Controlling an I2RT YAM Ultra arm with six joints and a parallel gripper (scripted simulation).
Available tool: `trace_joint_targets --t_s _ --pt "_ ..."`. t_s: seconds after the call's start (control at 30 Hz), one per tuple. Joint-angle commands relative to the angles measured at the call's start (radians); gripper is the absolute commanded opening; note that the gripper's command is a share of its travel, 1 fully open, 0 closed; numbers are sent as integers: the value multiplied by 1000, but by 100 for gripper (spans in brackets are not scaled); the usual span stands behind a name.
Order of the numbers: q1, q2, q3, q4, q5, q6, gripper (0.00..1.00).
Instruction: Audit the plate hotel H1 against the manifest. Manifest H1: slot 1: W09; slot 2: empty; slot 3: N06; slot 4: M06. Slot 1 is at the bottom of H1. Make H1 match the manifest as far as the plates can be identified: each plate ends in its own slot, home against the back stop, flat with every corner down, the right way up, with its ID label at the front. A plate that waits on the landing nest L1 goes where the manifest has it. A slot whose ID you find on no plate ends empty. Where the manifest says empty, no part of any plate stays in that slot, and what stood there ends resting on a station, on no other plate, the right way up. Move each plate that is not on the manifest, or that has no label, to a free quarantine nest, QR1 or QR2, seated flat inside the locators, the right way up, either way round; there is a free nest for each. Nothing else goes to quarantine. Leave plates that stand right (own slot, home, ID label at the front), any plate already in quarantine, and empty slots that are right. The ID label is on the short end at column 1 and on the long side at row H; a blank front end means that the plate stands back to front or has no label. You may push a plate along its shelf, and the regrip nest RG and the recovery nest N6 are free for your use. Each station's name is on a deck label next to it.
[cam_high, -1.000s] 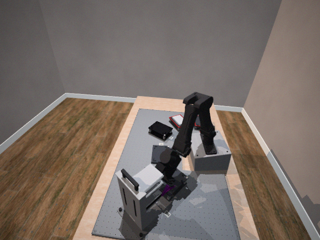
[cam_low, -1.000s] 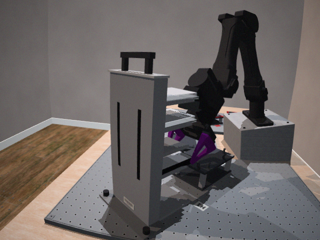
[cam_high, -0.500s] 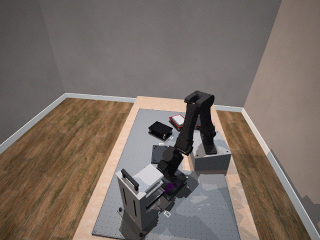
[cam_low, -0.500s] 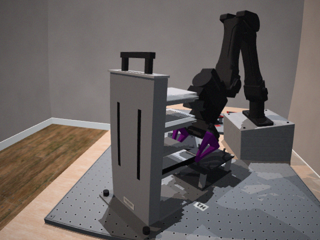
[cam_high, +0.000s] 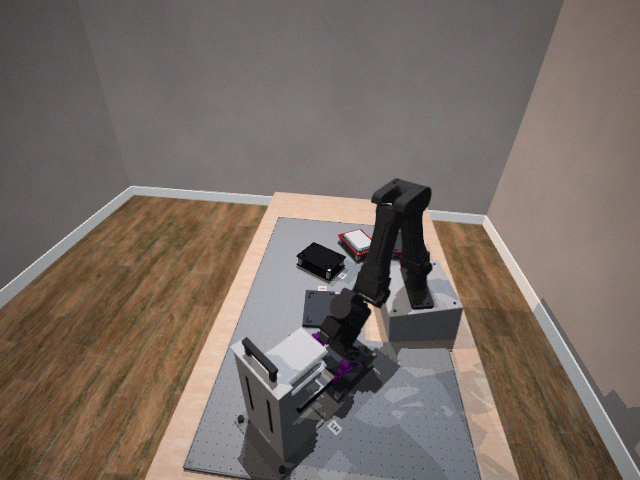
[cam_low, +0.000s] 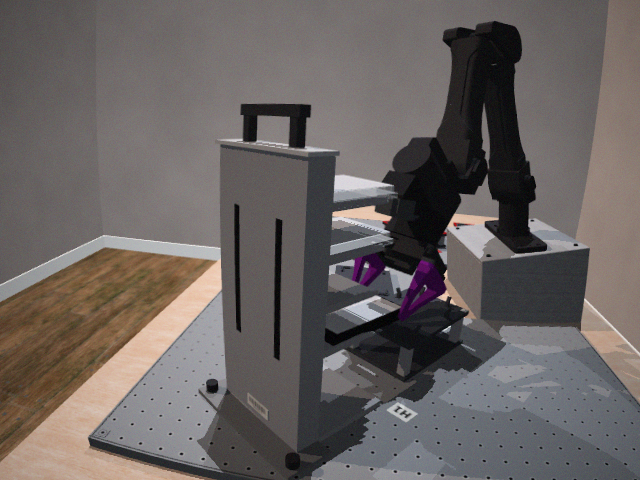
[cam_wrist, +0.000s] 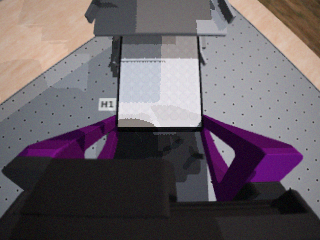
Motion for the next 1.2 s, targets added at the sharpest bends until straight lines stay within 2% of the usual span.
trace_joint_targets --t_s 0.0,1.17 --pt "0 -25 -9 5 -1 1 86" --pt "-2 -138 -180 62 -3 -1 86"
